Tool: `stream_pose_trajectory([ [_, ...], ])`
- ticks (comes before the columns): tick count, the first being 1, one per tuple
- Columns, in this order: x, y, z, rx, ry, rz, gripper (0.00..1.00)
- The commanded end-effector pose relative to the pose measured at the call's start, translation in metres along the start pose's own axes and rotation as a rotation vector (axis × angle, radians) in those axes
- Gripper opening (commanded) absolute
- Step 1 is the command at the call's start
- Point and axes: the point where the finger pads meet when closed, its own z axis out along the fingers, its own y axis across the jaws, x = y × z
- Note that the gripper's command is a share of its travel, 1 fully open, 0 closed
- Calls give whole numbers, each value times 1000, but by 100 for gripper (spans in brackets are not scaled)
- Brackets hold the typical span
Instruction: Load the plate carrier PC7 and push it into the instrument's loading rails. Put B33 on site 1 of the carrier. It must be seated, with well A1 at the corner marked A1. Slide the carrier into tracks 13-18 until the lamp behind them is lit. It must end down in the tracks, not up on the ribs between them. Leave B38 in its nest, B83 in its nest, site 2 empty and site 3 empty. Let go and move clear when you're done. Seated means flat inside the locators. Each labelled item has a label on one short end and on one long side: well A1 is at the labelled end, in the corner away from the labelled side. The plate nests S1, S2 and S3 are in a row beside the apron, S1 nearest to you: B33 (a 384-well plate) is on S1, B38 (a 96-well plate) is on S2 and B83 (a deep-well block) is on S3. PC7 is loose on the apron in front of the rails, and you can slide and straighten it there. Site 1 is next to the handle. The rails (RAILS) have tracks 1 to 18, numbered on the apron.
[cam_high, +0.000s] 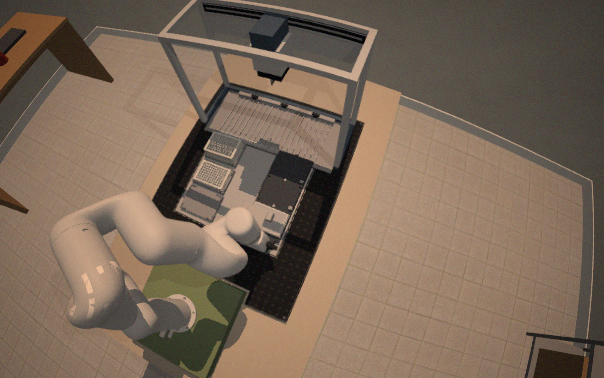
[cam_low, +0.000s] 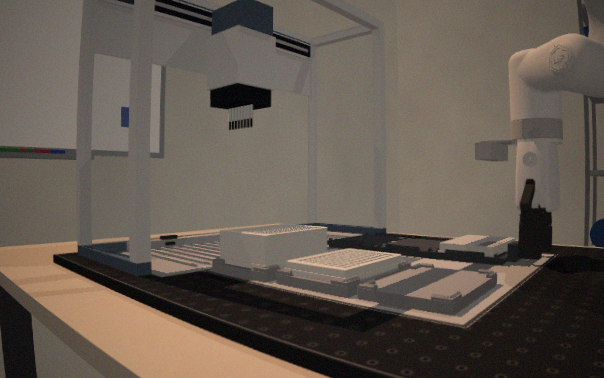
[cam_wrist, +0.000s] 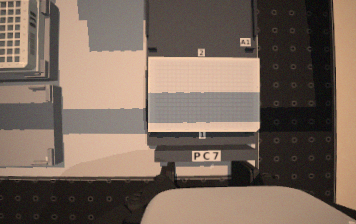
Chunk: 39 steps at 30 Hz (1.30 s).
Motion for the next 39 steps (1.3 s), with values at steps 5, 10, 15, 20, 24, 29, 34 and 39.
stream_pose_trajectory([
  [5,8,0,-1,-1,3,0,81],
  [10,13,0,-1,-1,3,0,81],
  [15,16,0,-1,-1,3,0,81],
  [20,21,0,-1,-1,3,0,81],
  [24,25,0,-1,-1,3,0,81],
  [29,30,0,-1,-1,3,0,81],
  [34,33,0,-1,-1,3,0,81],
  [39,38,0,-1,-1,3,0,81],
])
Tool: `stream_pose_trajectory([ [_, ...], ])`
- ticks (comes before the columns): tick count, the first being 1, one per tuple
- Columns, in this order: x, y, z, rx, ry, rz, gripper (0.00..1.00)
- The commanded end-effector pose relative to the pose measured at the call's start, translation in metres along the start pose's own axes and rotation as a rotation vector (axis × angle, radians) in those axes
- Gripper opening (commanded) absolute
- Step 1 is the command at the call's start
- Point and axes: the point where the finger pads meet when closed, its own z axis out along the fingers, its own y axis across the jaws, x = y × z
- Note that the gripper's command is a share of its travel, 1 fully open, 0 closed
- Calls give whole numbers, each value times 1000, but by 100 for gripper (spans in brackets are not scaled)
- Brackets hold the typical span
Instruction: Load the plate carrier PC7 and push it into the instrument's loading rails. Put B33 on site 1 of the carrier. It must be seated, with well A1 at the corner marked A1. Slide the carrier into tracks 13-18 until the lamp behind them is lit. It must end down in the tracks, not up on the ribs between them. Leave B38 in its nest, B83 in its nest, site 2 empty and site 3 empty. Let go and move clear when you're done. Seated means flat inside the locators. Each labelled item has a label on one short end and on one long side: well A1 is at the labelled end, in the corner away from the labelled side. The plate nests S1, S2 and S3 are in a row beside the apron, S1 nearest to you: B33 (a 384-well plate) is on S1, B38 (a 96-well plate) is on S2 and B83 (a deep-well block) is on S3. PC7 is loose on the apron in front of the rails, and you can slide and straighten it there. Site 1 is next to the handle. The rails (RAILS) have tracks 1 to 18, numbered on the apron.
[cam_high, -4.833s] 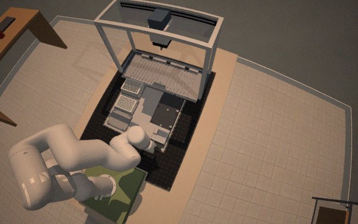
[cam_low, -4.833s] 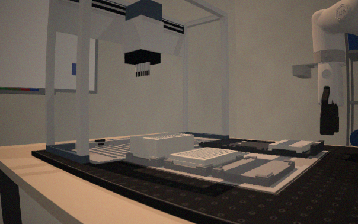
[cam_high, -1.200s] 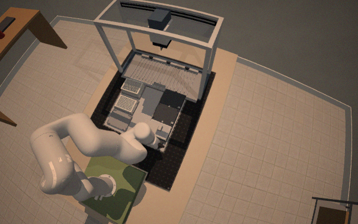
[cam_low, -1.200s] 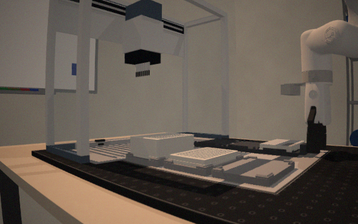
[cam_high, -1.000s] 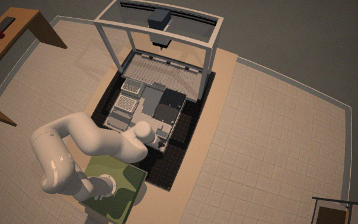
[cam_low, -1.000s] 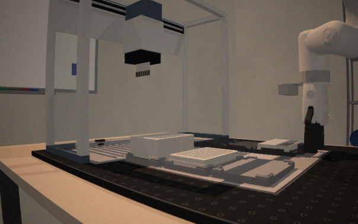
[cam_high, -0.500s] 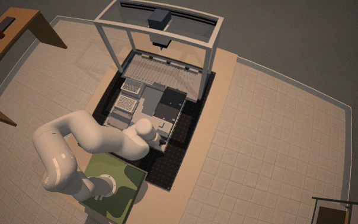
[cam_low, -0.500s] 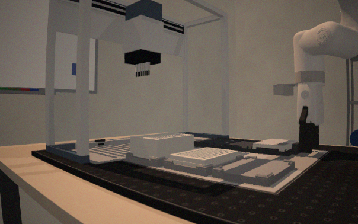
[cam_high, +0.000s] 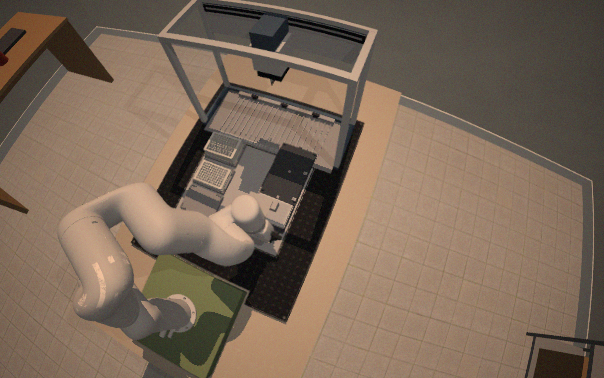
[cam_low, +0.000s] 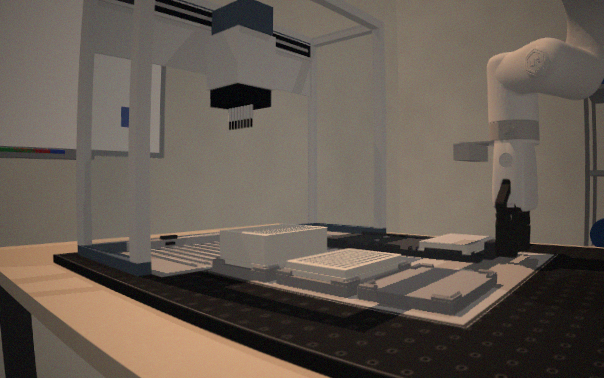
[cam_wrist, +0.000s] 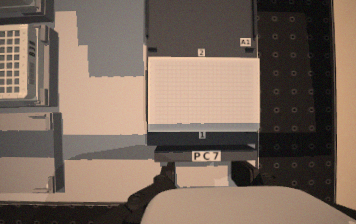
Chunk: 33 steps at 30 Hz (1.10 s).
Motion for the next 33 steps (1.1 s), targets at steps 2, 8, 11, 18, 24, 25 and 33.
stream_pose_trajectory([
  [2,6,1,-1,-1,4,0,81],
  [8,12,1,-1,-1,4,0,81],
  [11,13,1,-1,-1,4,0,81],
  [18,20,1,-1,-1,4,0,81],
  [24,27,1,-1,-1,4,0,81],
  [25,28,1,-1,-1,4,0,81],
  [33,34,1,-1,-1,4,0,81],
])
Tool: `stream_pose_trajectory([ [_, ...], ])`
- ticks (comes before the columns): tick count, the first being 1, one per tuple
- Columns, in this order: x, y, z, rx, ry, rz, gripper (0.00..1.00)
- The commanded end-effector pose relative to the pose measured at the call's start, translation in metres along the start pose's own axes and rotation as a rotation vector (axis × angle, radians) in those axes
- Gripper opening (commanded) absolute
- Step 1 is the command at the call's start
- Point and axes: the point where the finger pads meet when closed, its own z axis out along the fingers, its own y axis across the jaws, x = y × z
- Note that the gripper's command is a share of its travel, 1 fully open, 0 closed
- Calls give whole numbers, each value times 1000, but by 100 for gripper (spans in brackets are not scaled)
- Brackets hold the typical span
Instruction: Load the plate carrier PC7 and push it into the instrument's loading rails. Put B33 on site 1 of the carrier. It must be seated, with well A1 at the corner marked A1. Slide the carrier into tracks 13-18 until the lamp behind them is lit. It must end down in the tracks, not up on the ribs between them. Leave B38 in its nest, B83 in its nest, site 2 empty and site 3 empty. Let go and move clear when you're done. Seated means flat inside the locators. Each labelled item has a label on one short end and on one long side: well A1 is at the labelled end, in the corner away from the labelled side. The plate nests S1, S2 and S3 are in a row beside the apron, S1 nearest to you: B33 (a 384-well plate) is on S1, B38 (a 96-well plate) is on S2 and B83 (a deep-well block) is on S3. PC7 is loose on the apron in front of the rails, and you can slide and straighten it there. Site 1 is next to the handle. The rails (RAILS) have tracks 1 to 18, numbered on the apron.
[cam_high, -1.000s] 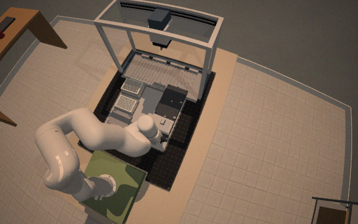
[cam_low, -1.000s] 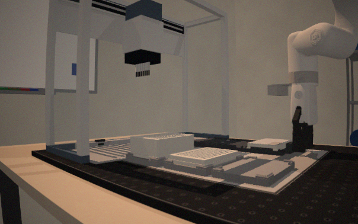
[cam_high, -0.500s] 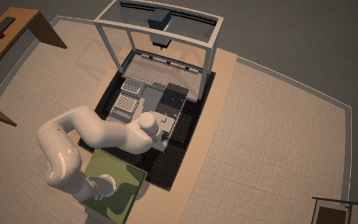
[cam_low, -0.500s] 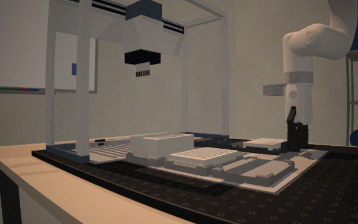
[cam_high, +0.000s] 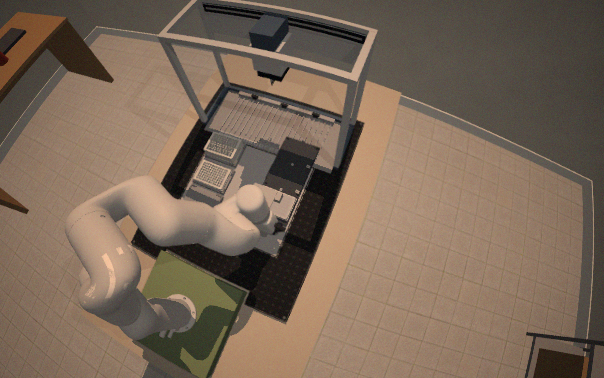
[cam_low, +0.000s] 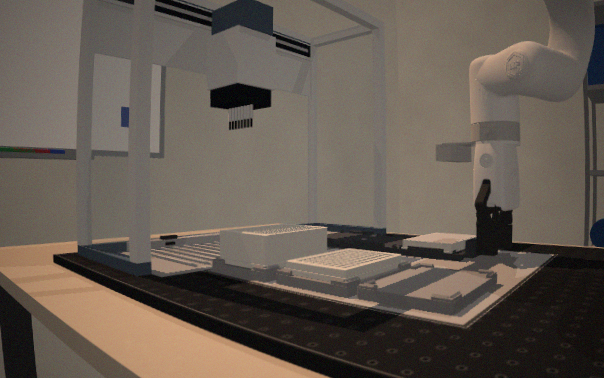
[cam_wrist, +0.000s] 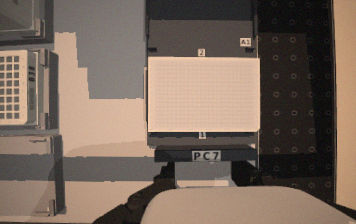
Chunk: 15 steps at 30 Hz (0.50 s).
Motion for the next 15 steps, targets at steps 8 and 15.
stream_pose_trajectory([
  [8,13,0,-1,-1,4,0,81],
  [15,18,0,-1,-1,4,0,81],
])
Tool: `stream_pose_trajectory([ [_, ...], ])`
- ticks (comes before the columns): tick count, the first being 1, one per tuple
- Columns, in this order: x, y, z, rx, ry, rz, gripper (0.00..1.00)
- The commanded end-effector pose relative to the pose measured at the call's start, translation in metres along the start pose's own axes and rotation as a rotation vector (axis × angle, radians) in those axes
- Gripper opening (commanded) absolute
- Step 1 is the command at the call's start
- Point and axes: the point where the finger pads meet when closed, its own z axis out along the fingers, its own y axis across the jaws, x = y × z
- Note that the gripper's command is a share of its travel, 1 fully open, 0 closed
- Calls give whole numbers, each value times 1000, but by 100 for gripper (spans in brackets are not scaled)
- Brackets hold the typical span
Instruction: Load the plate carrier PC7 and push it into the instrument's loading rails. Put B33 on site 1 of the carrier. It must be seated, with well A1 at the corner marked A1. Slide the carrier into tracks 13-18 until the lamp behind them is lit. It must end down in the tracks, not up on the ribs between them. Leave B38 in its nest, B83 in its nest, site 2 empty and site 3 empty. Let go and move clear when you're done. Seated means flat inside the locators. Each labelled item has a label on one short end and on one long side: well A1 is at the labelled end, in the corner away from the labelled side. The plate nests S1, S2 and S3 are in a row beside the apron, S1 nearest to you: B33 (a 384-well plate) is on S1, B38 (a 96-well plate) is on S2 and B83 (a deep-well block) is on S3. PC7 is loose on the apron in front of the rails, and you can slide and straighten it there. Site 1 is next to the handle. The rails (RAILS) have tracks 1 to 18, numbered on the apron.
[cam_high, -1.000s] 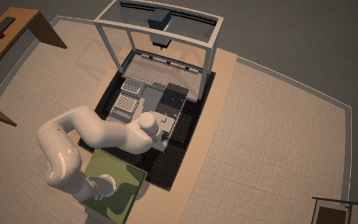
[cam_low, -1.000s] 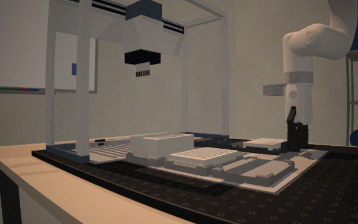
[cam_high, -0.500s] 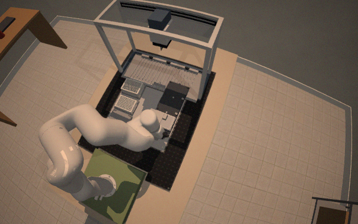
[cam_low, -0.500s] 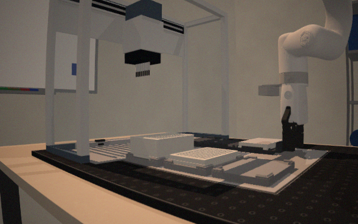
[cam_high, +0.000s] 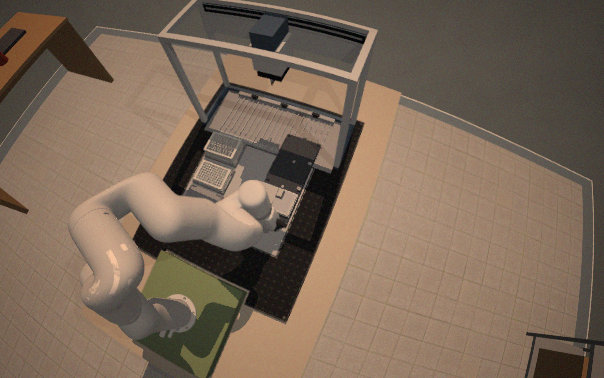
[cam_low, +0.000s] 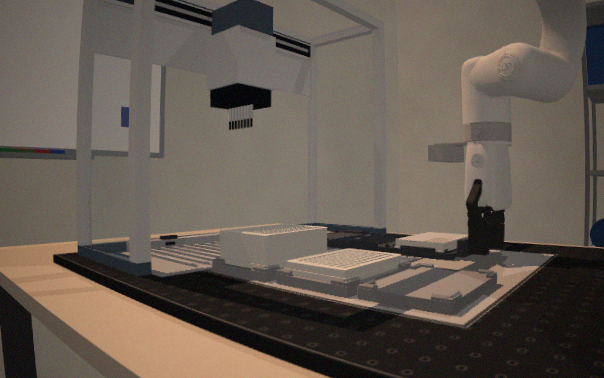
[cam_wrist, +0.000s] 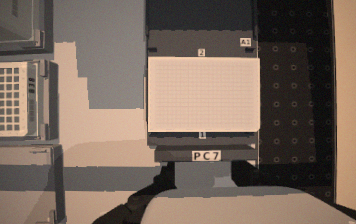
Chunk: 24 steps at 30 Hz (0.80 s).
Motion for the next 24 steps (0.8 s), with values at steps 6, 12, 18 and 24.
stream_pose_trajectory([
  [6,10,0,-1,-1,4,0,81],
  [12,15,0,-1,-1,4,0,81],
  [18,20,0,-1,-1,4,0,81],
  [24,26,0,-1,-1,4,0,81],
])
